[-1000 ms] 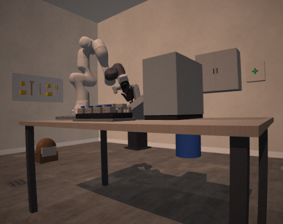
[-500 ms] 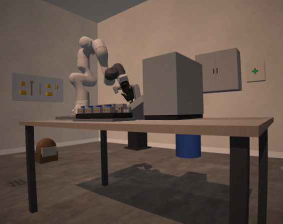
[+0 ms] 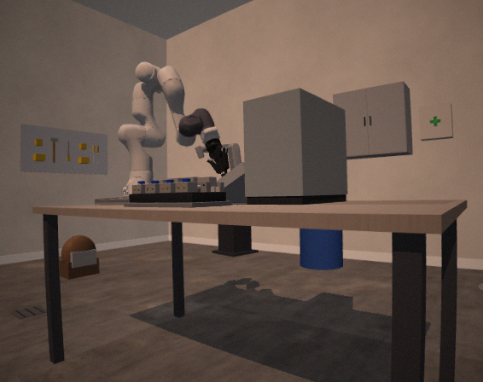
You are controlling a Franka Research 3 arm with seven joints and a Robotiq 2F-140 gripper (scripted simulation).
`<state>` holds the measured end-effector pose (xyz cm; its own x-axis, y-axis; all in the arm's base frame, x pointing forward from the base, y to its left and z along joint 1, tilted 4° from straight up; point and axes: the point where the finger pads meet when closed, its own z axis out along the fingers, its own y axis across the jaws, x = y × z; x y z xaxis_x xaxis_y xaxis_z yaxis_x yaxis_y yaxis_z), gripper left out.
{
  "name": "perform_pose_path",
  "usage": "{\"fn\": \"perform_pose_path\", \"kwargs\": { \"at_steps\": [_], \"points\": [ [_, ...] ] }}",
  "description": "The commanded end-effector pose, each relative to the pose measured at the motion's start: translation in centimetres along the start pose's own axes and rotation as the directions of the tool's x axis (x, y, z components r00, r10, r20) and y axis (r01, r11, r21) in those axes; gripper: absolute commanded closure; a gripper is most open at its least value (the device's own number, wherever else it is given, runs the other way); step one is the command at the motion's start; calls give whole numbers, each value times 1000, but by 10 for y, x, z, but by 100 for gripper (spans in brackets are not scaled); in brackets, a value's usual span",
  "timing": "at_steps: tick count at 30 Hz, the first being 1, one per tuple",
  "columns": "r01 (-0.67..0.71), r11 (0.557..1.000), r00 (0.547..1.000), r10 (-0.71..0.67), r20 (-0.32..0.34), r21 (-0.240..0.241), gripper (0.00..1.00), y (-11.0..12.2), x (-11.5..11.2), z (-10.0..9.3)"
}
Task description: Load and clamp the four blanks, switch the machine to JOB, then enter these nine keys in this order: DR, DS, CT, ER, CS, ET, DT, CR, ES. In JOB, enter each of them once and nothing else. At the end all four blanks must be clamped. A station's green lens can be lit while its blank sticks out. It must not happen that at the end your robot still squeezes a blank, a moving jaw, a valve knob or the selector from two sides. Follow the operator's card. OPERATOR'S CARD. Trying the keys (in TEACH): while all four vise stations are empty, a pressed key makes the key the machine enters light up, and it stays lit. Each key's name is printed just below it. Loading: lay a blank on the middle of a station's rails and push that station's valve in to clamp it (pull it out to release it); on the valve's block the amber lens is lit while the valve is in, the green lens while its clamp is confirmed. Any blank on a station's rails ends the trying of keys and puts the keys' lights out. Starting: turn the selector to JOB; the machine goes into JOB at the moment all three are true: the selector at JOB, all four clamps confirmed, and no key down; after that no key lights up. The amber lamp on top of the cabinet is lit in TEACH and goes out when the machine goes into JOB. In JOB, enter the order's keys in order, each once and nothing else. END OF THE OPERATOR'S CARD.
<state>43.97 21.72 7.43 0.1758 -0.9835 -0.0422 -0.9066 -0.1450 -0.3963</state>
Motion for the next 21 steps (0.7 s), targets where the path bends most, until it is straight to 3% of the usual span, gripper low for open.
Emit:
{"fn": "perform_pose_path", "kwargs": {
  "at_steps": [1,21],
  "points": [
    [-29,1000,1000,29,-2,11,100,-1,-1,2],
    [-29,1000,1000,29,-2,11,100,-1,-1,11]
  ]
}}
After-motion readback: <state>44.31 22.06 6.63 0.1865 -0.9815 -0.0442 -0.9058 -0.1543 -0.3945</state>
